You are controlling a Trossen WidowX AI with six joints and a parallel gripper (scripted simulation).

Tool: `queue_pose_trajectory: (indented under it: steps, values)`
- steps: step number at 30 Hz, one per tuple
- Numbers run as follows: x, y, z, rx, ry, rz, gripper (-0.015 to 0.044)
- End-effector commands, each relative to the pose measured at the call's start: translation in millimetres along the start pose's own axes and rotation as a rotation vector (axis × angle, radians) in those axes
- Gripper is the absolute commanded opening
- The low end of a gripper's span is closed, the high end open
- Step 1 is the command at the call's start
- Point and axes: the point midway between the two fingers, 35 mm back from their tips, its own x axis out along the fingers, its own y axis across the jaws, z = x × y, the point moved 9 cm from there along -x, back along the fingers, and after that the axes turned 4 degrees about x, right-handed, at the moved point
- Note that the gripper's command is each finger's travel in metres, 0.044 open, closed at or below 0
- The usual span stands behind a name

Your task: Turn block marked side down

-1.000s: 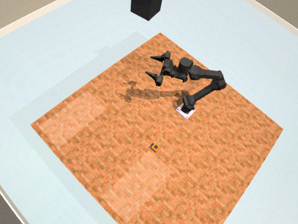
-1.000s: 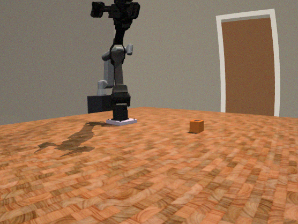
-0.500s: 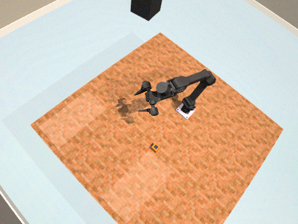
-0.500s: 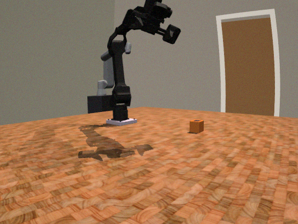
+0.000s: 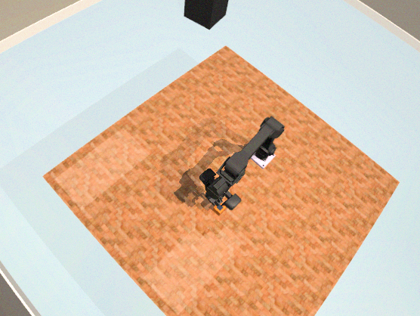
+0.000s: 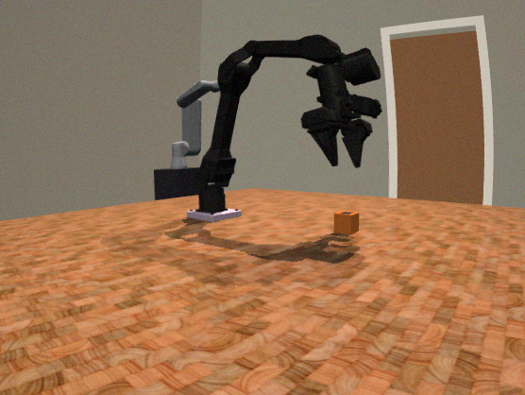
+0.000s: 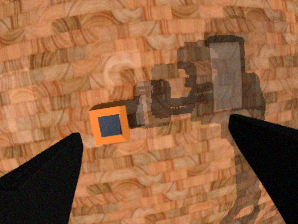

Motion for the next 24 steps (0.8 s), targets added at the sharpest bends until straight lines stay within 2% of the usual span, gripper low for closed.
queue_pose_trajectory:
  steps: [1,7,11,24]
  values:
    - [24.7,34.1,-1.9,-0.025,0.187,0.047,0.0440]
    - [27.9,35.6,-2.4,-0.026,0.196,0.049,0.0440]
    - [58.4,34.5,-9.2,-0.026,0.196,0.048,0.0440]
    - [74.9,34.0,-13.1,-0.026,0.196,0.048,0.0440]
